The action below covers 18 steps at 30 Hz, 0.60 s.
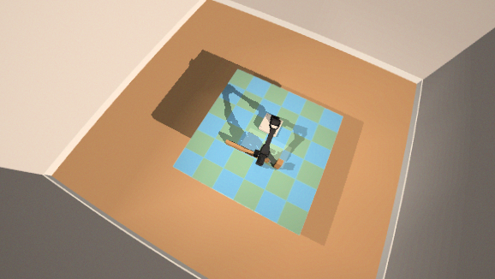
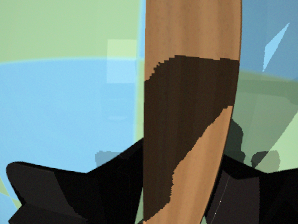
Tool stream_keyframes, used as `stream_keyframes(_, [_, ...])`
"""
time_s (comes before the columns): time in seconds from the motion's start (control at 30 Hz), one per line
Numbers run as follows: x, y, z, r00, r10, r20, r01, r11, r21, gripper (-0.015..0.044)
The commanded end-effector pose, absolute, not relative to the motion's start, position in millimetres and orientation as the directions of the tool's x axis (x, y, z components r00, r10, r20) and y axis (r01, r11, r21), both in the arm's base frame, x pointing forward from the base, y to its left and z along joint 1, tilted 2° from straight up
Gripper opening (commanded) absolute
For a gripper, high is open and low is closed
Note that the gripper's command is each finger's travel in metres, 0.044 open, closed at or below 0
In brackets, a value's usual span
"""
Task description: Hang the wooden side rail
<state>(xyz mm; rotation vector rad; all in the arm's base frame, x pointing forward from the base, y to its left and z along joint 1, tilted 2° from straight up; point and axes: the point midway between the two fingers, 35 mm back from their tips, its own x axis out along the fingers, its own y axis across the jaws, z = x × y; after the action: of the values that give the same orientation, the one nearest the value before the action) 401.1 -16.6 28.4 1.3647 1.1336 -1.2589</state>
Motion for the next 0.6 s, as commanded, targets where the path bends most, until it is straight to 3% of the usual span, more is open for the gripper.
stream_keyframes(0.0, [401.4, -16.7, 28.5, 0.049, 0.037, -0.998, 0.989, -0.143, 0.044, 0.0])
stream_keyframes(0.57, [401.4, -16.7, 30.7, 0.049, 0.032, -0.998, 0.992, -0.118, 0.045, 0.0])
